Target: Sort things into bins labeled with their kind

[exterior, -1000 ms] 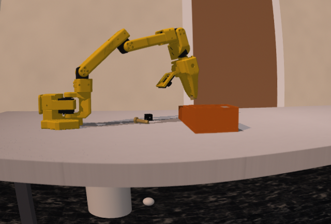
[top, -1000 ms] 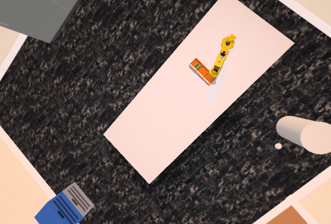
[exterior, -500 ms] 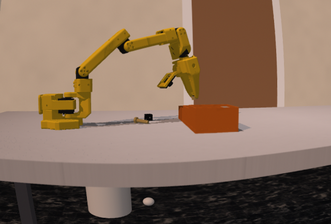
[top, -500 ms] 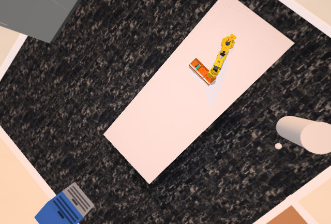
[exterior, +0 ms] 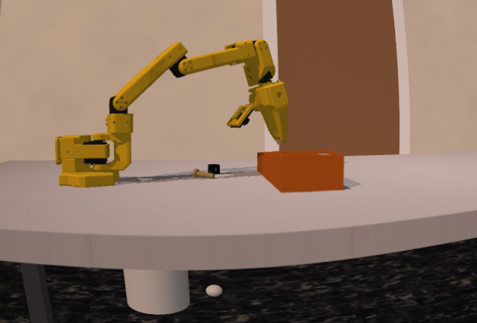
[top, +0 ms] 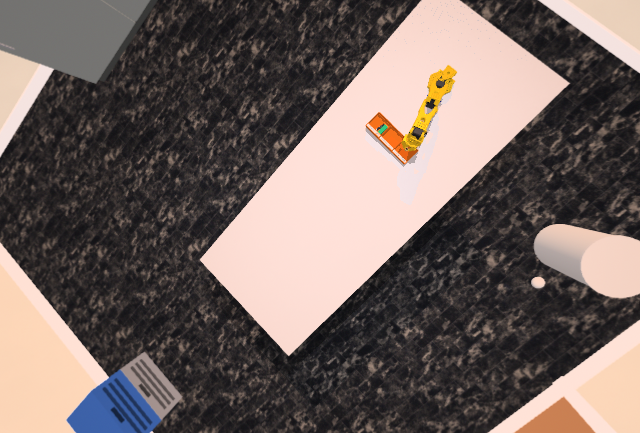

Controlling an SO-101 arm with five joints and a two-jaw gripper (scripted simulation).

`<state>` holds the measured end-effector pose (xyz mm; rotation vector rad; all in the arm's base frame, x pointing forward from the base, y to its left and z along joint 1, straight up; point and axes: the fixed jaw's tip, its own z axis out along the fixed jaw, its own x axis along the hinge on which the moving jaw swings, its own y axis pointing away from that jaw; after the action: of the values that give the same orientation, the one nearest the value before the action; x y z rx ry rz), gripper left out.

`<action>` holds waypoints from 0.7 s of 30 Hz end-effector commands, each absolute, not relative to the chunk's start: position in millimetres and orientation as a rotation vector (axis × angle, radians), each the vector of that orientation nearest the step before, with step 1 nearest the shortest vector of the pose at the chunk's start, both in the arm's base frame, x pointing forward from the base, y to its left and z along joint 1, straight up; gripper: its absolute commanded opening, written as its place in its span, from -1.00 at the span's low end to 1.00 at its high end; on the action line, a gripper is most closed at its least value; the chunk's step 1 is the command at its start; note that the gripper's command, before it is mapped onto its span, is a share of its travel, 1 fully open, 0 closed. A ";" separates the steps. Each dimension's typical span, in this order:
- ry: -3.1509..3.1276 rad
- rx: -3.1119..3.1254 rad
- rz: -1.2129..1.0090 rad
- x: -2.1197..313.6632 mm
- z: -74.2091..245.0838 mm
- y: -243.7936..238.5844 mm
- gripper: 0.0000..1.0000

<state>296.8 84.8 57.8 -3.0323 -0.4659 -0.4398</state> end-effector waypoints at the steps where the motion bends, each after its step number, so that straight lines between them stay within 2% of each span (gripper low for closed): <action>1: -0.461 -3.007 -0.543 304.0 71.6 84.7 -1.00; 21: -0.463 -3.022 -0.487 302.6 59.4 84.2 -1.00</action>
<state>295.3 84.3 47.3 -3.0437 -0.4676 -0.3914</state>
